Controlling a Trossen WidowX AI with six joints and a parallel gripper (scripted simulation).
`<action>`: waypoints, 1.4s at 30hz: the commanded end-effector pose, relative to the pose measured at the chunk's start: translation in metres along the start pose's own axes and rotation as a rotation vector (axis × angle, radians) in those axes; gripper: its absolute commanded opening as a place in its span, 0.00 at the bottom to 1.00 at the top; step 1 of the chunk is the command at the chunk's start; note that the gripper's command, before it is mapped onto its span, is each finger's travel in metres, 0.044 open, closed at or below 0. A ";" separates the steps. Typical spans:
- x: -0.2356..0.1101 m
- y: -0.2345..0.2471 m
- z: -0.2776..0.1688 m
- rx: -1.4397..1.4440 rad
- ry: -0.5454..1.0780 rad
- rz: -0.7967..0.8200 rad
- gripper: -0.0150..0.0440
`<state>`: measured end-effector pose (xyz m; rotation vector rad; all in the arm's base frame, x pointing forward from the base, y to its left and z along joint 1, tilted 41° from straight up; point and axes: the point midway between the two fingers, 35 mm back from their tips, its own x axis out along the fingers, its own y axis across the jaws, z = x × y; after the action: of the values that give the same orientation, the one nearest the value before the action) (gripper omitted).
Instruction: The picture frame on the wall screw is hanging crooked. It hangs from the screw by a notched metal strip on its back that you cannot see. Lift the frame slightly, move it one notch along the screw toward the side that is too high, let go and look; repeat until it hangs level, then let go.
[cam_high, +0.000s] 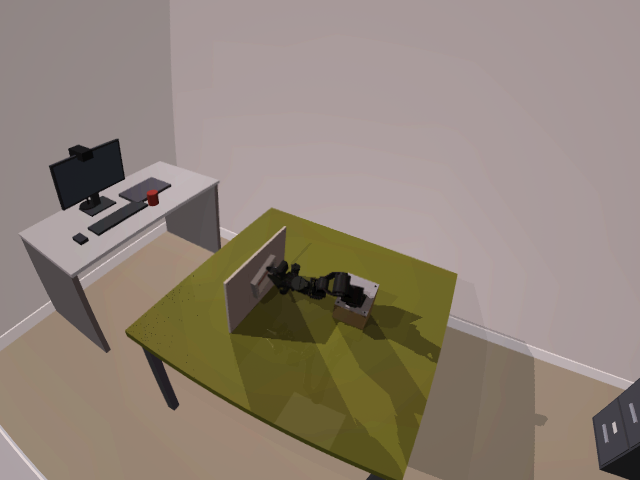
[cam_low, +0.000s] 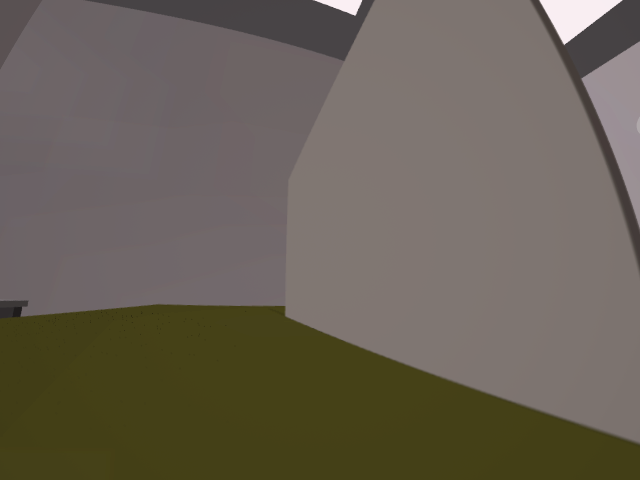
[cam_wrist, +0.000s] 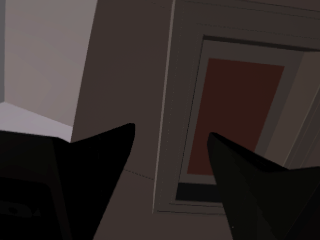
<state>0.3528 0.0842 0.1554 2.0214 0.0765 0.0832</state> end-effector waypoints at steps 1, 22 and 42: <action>0.008 -0.002 0.000 -0.007 0.001 -0.005 0.69; 0.020 -0.002 0.000 -0.007 0.002 -0.004 0.69; 0.020 -0.002 0.000 -0.007 0.002 -0.004 0.69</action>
<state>0.3724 0.0859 0.1546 2.0204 0.0773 0.0819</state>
